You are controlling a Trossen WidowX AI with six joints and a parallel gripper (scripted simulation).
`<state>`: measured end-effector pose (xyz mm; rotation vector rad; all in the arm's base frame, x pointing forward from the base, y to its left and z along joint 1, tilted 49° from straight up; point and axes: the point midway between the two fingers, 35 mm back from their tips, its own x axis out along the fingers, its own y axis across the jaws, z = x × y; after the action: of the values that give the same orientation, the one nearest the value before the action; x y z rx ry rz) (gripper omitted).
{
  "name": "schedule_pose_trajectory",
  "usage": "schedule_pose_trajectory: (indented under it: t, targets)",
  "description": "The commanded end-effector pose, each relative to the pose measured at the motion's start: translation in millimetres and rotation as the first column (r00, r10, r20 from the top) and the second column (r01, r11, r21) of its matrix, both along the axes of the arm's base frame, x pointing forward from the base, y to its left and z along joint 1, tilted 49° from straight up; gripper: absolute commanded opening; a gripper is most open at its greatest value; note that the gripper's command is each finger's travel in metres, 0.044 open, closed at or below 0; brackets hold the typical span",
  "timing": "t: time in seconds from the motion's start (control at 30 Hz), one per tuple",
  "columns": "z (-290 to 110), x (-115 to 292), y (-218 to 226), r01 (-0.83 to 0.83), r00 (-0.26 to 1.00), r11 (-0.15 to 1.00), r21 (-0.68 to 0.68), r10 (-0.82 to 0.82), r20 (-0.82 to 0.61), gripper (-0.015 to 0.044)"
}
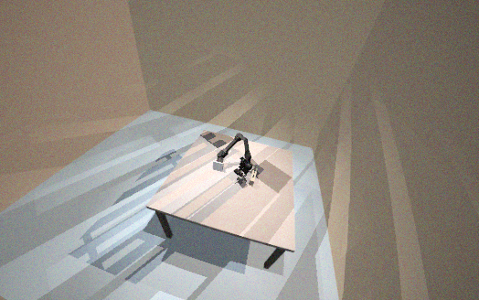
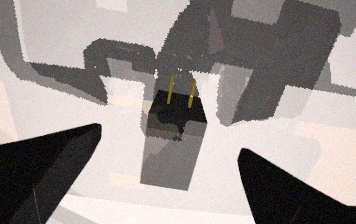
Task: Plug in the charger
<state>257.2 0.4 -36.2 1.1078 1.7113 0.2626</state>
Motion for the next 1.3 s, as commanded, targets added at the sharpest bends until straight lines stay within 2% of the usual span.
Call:
schedule_pose_trajectory:
  t: [0.0,0.27,0.67,0.83,0.97,1.27]
  targets:
    - [-4.1,-0.9,5.5,0.006,1.0,1.0,0.006,-0.006,-0.007,0.044]
    - [-10.7,-1.4,13.7,0.006,1.0,1.0,0.008,-0.006,-0.008,0.044]
    - [-8.9,-0.5,11.1,-0.001,1.0,1.0,0.002,0.001,-0.001,0.0125]
    - [-8.9,-0.5,11.1,-0.001,1.0,1.0,0.002,0.001,-0.001,0.0092]
    - [-4.3,-0.2,5.3,0.0,1.0,1.0,0.002,0.0,-0.002,0.0]
    - [22.4,-3.4,-24.8,0.005,1.0,1.0,0.003,-0.005,-0.007,0.0]
